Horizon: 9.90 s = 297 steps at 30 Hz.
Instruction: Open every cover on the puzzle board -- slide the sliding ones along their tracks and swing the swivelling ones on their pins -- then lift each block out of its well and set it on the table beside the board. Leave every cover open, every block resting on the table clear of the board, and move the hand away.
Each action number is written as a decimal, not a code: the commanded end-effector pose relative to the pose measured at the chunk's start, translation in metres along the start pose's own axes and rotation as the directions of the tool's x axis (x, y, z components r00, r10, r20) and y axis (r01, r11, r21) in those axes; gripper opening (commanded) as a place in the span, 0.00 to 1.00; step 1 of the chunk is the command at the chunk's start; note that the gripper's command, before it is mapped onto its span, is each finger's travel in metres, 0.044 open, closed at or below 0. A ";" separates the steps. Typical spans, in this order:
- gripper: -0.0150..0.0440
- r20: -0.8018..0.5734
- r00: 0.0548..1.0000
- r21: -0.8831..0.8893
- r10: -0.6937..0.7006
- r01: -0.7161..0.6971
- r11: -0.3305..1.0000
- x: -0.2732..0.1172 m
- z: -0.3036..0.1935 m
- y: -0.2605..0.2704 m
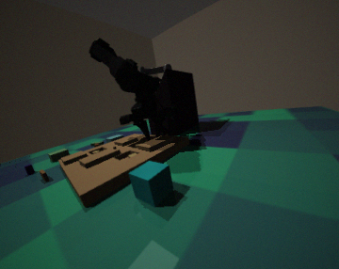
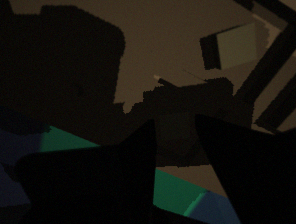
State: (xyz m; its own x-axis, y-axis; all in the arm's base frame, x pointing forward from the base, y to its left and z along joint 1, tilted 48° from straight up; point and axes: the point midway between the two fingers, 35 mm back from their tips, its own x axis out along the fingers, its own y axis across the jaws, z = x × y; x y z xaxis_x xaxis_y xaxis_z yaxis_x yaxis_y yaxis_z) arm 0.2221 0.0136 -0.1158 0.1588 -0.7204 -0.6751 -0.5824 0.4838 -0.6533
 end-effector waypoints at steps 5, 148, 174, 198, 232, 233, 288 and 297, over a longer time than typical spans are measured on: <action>0.43 0.001 1.000 0.000 0.000 0.000 1.000 0.000 0.000 0.000; 0.39 0.014 1.000 0.000 0.011 -0.011 1.000 -0.067 0.154 0.134; 0.39 0.013 1.000 0.000 0.008 -0.008 1.000 -0.023 0.154 0.133; 0.43 0.012 1.000 0.008 0.009 -0.009 1.000 0.005 0.152 0.133; 1.00 0.013 1.000 0.001 0.010 -0.010 1.000 -0.064 0.151 0.134; 1.00 0.013 1.000 0.001 0.010 -0.010 1.000 -0.068 0.151 0.134; 0.25 0.002 1.000 0.984 -0.002 -0.001 0.179 -0.043 0.047 -0.036; 0.25 0.000 1.000 0.984 -0.005 0.001 0.179 -0.017 0.046 -0.038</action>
State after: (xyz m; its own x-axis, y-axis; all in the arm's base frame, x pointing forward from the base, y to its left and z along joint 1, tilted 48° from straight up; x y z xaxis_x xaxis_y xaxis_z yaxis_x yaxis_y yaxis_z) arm 0.2773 0.0331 -0.0926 0.1567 -0.7209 -0.6751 0.6856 0.5714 -0.4510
